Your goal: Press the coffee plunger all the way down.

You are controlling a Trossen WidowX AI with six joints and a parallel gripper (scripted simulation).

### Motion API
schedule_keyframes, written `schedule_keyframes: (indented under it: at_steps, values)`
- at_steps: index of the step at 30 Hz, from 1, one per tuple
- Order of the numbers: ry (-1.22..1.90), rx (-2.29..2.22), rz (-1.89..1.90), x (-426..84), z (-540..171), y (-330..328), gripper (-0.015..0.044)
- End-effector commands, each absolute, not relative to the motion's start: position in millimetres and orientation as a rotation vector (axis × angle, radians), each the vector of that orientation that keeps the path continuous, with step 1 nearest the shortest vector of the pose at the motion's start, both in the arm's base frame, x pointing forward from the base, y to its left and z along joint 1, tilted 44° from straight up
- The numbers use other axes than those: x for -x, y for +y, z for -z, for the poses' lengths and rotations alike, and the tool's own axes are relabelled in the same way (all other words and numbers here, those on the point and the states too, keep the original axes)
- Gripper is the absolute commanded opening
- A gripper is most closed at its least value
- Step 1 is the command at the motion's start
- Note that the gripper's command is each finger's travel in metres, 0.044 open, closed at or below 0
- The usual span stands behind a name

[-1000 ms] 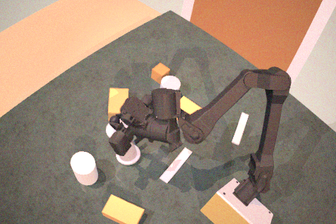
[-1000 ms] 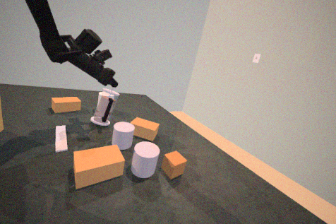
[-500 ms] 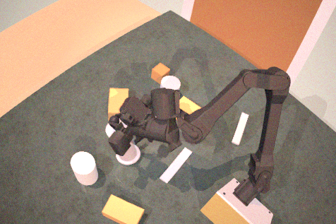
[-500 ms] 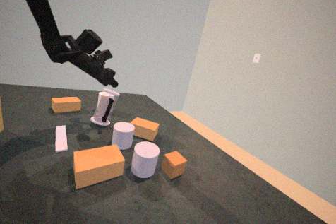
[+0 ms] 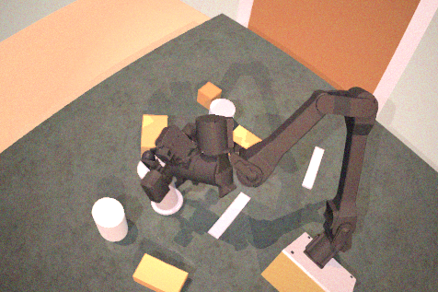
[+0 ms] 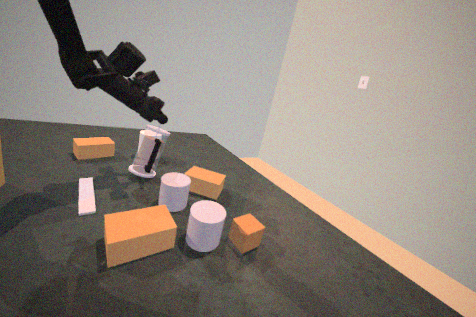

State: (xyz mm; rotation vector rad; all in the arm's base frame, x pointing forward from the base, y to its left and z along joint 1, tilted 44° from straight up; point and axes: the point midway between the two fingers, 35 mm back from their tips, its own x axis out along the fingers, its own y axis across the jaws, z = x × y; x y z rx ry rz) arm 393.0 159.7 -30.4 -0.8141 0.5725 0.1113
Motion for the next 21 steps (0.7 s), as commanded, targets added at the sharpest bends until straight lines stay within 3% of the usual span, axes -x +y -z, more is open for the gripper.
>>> schedule_keyframes:
  at_steps: [1, 21]
  values:
    - [0.591, 0.825, -0.105, -392.7, 35.5, 154.5, 0.0125]
    - [0.591, 0.825, -0.105, -394.5, 35.9, 155.1, 0.0125]
